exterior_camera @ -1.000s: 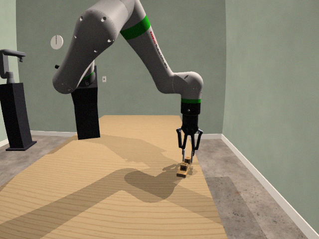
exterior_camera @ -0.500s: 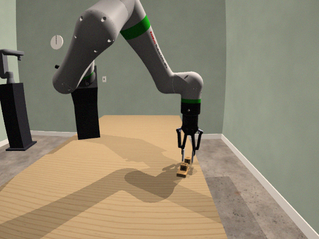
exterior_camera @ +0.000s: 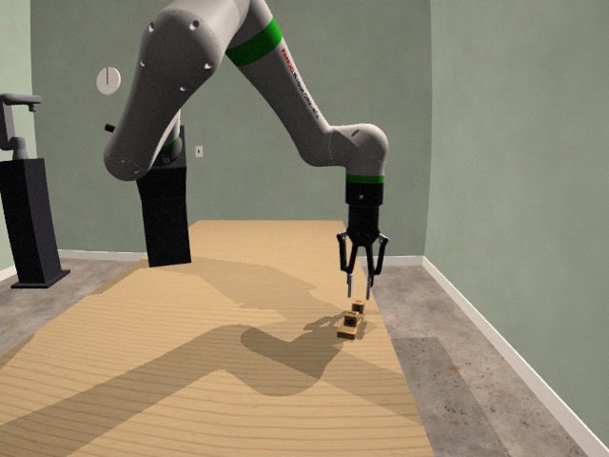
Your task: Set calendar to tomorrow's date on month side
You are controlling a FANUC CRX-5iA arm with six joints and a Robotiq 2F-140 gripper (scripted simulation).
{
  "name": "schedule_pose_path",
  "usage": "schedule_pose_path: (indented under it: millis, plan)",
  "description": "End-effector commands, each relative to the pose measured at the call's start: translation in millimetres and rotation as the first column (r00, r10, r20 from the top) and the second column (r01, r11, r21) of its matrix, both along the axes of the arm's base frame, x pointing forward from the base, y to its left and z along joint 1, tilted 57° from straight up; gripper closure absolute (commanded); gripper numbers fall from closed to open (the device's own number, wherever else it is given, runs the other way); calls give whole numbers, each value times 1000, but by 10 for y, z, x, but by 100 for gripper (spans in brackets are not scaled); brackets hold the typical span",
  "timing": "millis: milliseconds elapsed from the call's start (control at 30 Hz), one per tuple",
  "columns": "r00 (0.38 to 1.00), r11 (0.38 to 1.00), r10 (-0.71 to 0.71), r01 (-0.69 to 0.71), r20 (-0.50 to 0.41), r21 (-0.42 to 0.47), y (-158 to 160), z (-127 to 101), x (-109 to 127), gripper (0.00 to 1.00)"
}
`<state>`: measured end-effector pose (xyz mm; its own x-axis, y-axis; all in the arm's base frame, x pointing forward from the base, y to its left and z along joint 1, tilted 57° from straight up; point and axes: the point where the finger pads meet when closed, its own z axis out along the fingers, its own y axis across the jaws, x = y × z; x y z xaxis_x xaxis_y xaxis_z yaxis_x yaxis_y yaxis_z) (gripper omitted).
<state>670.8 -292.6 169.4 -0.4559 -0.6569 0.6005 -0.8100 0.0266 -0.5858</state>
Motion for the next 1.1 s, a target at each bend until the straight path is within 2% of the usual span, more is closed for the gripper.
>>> schedule_pose_path:
  millis: [0, 333, 600, 633, 1067]
  plan:
    - [1000, 1000, 0, 0, 0, 0, 103, 75, -50, 65]
    - [1000, 1000, 0, 0, 0, 0, 396, 287, -193, 65]
    - [1000, 1000, 0, 0, 0, 0, 434, 314, -211, 65]
    - [1000, 1000, 0, 0, 0, 0, 434, 314, -211, 0]
    - [1000, 1000, 0, 0, 0, 0, 434, 314, -211, 0]
